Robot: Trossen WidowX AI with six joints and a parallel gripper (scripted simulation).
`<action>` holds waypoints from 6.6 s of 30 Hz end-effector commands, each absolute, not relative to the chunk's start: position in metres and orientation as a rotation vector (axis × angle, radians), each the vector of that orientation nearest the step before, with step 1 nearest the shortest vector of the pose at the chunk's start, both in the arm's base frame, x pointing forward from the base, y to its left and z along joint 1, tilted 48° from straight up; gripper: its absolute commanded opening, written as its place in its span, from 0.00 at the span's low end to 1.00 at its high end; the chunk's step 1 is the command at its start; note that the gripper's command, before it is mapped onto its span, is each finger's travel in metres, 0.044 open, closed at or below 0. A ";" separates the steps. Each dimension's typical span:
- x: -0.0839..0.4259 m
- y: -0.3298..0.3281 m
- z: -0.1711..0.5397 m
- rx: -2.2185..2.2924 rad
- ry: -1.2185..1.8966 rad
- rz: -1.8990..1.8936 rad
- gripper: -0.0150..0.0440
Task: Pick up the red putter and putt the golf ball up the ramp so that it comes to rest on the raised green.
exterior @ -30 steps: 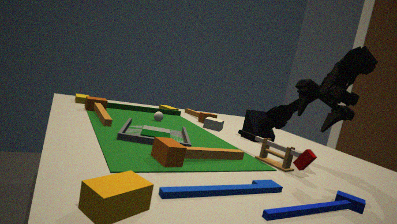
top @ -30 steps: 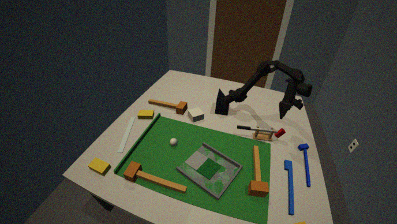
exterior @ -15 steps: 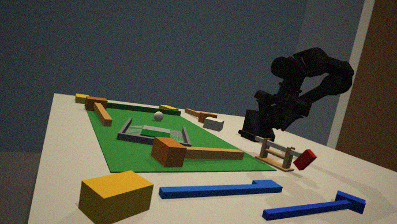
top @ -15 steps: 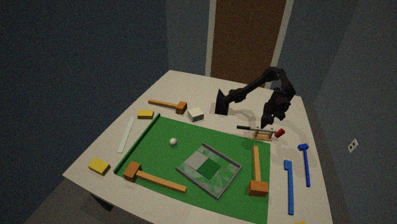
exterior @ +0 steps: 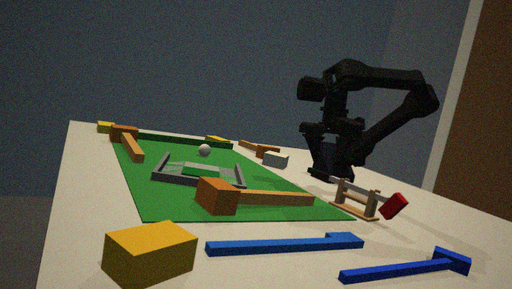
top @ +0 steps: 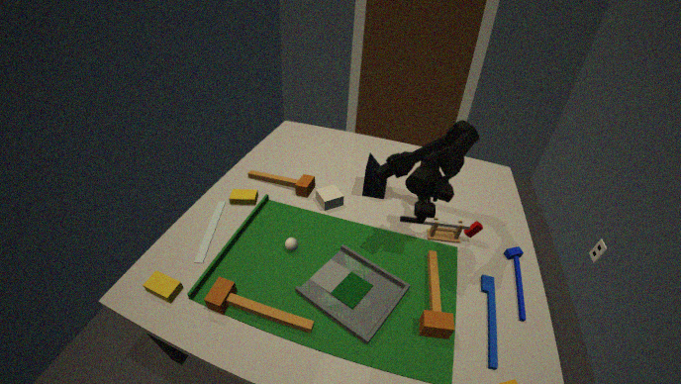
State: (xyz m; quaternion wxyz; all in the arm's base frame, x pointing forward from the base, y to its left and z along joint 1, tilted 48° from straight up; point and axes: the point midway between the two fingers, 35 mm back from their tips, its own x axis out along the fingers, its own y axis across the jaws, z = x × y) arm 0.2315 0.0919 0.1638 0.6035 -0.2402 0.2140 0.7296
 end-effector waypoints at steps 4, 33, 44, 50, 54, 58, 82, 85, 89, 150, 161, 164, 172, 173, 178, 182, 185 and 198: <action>0.229 0.075 0.139 -0.471 0.288 1.719 1.00; 0.224 0.109 0.106 -0.471 0.286 1.719 1.00; 0.222 0.121 0.095 -0.471 0.286 1.719 1.00; 0.221 0.125 0.092 -0.470 0.285 1.719 1.00; 0.223 0.123 0.094 -0.479 0.282 1.718 0.82; 0.223 0.123 0.094 -0.479 0.282 1.718 0.64; 0.232 0.091 0.122 -0.502 0.311 1.653 0.25; 0.233 0.077 0.134 -0.510 0.322 1.629 0.25; 0.231 0.060 0.151 -0.518 0.337 1.598 0.25; 0.218 -0.181 -0.057 0.856 1.706 0.405 0.25; 0.217 -0.166 -0.071 0.856 1.706 0.405 0.25; 0.215 -0.156 -0.080 0.856 1.706 0.405 0.25; 0.214 -0.150 -0.086 0.857 1.706 0.406 0.25; 0.214 -0.149 -0.087 0.857 1.706 0.406 0.25; 0.213 -0.143 -0.092 0.857 1.705 0.406 0.25; 0.213 -0.138 -0.097 0.857 1.705 0.406 0.25; 0.212 -0.135 -0.100 0.857 1.705 0.406 0.25; 0.211 -0.132 -0.102 0.848 1.709 0.410 0.25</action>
